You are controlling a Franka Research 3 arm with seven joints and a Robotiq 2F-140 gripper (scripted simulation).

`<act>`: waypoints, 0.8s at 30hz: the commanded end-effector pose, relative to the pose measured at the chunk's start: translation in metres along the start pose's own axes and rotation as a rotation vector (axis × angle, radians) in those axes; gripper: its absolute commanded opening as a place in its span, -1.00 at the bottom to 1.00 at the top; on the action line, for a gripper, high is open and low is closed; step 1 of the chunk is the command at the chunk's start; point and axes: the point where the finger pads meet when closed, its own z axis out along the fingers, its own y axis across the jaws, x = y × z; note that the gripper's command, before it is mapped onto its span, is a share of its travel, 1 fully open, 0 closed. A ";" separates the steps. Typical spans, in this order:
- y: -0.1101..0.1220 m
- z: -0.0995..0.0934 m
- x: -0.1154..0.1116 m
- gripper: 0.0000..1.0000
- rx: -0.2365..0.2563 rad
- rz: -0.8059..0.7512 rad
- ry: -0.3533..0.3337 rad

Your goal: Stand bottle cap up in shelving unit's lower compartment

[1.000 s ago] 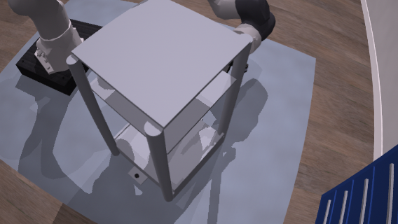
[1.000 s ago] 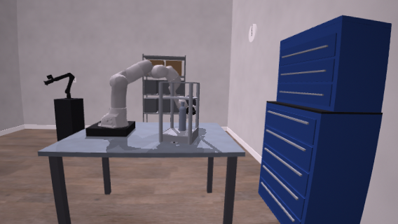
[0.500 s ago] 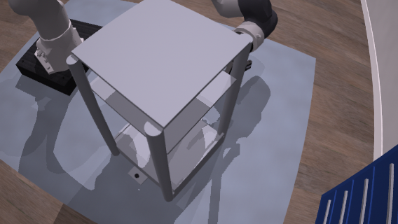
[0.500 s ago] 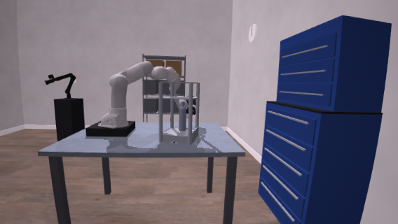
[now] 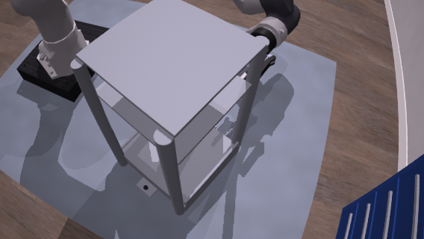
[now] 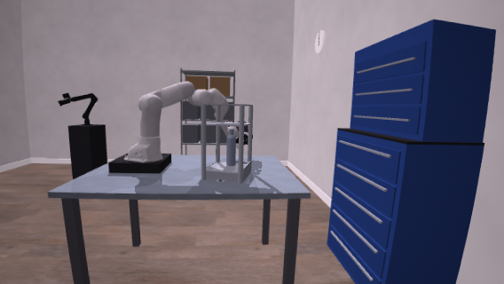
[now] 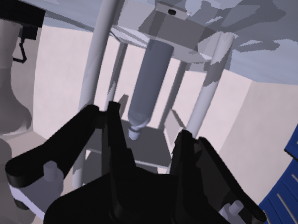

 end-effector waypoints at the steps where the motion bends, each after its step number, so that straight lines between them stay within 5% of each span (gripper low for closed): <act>1: -0.003 -0.007 -0.003 -0.13 0.010 -0.028 -0.012; 24: -0.002 -0.030 -0.003 -0.13 0.010 -0.028 -0.012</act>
